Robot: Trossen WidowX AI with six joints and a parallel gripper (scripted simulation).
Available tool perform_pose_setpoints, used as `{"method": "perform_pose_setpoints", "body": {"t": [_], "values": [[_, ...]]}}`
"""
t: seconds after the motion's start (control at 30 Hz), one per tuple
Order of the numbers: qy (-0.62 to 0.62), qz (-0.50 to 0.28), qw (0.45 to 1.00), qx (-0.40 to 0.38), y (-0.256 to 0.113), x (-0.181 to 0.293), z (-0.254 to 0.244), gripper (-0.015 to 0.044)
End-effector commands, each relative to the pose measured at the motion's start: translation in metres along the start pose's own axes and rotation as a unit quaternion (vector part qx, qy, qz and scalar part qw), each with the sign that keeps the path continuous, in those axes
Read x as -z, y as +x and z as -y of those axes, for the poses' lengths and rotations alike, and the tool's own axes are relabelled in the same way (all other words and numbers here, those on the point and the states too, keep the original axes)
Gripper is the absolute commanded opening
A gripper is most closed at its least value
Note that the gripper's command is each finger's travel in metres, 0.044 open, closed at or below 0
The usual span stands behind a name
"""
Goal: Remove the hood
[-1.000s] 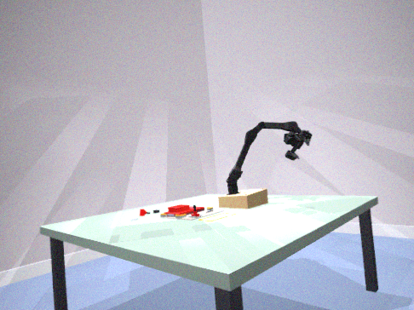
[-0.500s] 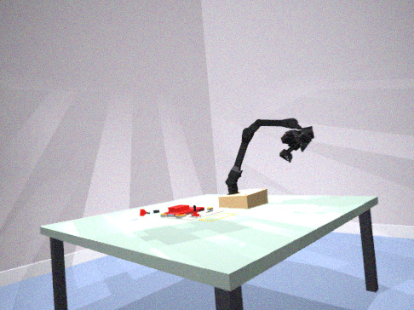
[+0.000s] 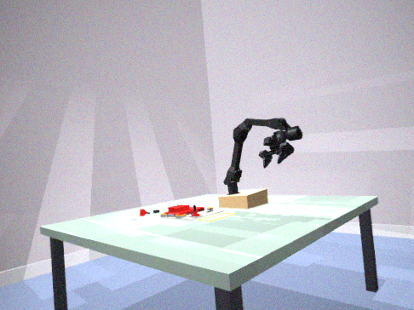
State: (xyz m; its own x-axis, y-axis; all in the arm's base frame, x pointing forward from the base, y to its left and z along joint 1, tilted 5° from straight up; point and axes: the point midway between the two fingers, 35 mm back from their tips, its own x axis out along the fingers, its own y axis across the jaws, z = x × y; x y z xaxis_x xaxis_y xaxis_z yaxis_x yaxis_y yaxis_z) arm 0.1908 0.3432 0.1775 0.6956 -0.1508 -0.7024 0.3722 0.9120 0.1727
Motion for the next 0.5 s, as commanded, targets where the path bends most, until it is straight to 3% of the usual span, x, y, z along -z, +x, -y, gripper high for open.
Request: {"method": "perform_pose_setpoints", "body": {"t": [0.0,0.47], "values": [[-0.016,-0.007,1.0,0.026,0.018,-0.018,0.009,0.044],[-0.029,-0.075,0.987,0.138,0.111,-0.1,0.071,0.044]]}}
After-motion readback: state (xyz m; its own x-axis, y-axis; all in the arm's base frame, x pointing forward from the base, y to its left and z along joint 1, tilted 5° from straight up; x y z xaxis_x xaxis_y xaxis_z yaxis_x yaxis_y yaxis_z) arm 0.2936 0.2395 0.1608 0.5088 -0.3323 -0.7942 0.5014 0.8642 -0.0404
